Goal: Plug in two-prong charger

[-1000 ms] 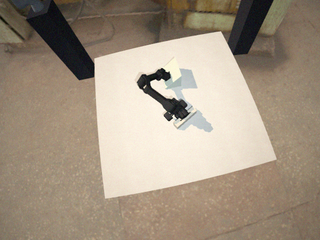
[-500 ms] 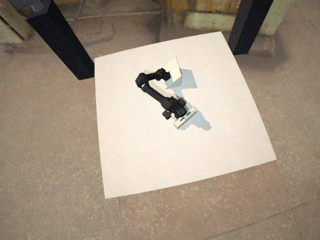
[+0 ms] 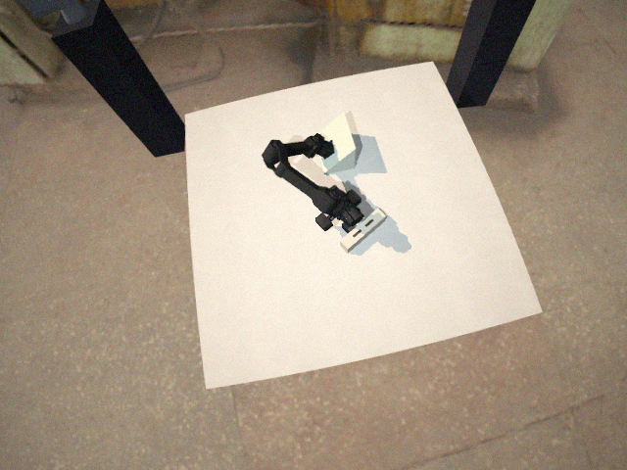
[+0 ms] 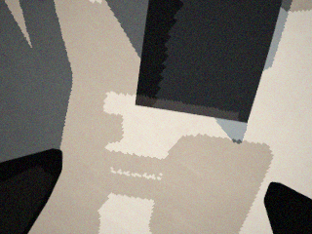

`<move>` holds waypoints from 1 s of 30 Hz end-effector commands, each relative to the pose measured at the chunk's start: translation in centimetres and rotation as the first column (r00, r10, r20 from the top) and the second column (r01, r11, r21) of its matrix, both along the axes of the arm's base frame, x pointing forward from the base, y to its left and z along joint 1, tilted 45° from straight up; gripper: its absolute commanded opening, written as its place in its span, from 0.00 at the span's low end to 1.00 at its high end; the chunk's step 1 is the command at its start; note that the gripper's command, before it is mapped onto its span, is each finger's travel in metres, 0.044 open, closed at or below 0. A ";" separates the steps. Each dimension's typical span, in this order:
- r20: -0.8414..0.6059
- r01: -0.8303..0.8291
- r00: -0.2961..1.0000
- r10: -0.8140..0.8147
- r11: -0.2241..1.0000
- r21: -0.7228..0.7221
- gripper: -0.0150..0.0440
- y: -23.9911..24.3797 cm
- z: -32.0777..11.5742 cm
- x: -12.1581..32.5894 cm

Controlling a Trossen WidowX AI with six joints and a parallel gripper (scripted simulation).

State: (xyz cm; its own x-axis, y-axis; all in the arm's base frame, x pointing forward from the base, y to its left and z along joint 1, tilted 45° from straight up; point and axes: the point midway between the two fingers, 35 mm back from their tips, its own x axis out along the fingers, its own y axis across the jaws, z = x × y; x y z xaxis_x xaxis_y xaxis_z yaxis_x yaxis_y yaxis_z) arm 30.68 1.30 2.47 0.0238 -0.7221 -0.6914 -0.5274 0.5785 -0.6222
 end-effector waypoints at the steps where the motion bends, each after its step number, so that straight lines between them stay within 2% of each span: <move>1: -0.002 -0.002 1.000 0.002 1.000 -0.003 1.00 -0.3 0.1 -0.4; 6: 0.048 -0.047 0.998 0.045 0.998 0.050 1.00 0.7 0.6 -0.1; 11: 0.240 -0.253 0.949 0.205 0.949 0.188 1.00 3.8 2.7 0.5; 15: 0.378 -0.406 0.875 0.302 0.884 0.232 1.00 5.8 4.6 0.6; 30: 0.385 -0.413 0.871 0.307 0.880 0.234 1.00 5.9 4.7 0.6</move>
State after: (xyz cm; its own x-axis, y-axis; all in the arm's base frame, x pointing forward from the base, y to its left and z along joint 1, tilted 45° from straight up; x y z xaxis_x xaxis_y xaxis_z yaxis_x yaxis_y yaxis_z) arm 31.37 7.22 7.25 0.5036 -0.3809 -0.7754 -0.5286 0.5741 -0.6253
